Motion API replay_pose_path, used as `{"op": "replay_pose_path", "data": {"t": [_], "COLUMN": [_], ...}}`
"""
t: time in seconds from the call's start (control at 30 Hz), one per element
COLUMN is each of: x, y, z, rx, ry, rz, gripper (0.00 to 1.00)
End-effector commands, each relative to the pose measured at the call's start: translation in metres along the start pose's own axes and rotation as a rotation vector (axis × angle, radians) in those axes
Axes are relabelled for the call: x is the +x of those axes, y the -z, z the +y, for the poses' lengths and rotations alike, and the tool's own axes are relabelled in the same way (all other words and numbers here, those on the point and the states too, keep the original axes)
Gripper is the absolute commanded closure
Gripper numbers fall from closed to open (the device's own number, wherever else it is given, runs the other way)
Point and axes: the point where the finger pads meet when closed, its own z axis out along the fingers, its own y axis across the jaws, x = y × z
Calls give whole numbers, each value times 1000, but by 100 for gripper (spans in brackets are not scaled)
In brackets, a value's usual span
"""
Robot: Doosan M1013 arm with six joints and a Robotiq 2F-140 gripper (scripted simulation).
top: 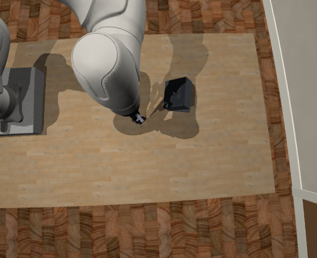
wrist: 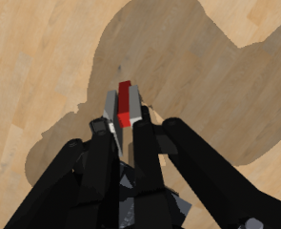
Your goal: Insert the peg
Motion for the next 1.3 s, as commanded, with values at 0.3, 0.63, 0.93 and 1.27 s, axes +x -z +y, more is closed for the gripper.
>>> {"op": "replay_pose_path", "data": {"t": [0.3,0.63,0.93,1.27], "x": [-10,-22,-35,-58], "y": [4,9,15,25], "z": [-10,-13,-14,-9], "rx": [146,232,303,396], "ry": [100,170,235,334], "rz": [-3,-17,-37,-77], "gripper": [100,100,100,100]}}
